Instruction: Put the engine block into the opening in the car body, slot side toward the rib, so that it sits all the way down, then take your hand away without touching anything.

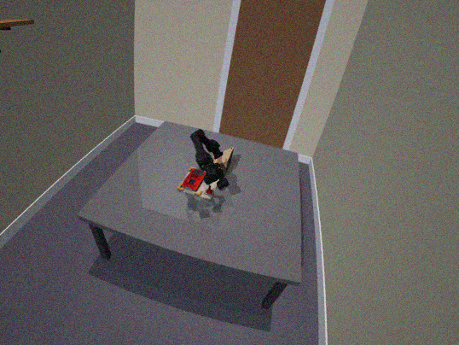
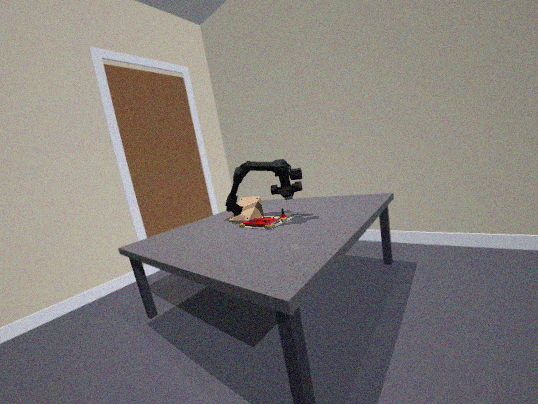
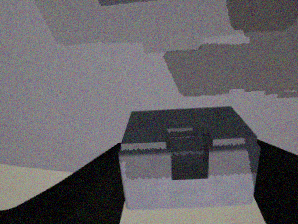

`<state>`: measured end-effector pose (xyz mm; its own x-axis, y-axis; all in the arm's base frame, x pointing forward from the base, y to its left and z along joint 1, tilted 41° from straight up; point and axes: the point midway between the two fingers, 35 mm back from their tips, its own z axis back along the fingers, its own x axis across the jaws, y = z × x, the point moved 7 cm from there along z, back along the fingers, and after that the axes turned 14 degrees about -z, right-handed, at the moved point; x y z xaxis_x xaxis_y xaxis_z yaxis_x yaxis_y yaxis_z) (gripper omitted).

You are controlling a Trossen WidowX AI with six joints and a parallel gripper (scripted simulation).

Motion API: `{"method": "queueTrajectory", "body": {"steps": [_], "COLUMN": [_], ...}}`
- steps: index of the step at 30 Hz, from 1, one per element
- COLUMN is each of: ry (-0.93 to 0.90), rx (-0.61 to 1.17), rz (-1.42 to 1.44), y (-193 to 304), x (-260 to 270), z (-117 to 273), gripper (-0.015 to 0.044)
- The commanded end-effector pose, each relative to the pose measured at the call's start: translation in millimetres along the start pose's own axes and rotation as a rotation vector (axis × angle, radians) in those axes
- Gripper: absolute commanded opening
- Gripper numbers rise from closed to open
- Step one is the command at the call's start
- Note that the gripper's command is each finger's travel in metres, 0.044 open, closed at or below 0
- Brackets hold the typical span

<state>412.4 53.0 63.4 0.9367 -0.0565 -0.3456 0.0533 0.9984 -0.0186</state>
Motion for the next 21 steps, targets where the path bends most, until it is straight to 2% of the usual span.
{"method": "queueTrajectory", "body": {"steps": [1,5,11,21], "ry": [-0.006,-0.002,0.027,0.028], "rx": [0.028,0.041,0.156,0.16], "rz": [0.017,0.017,0.017,0.016], "y": [3.0,1.0,-18.7,-31.4], "x": [-0.2,0.2,4.3,7.7], "z": [4.2,3.4,-5.9,-20.5], "gripper": [0.0,0.0,0.0,0.0]}}
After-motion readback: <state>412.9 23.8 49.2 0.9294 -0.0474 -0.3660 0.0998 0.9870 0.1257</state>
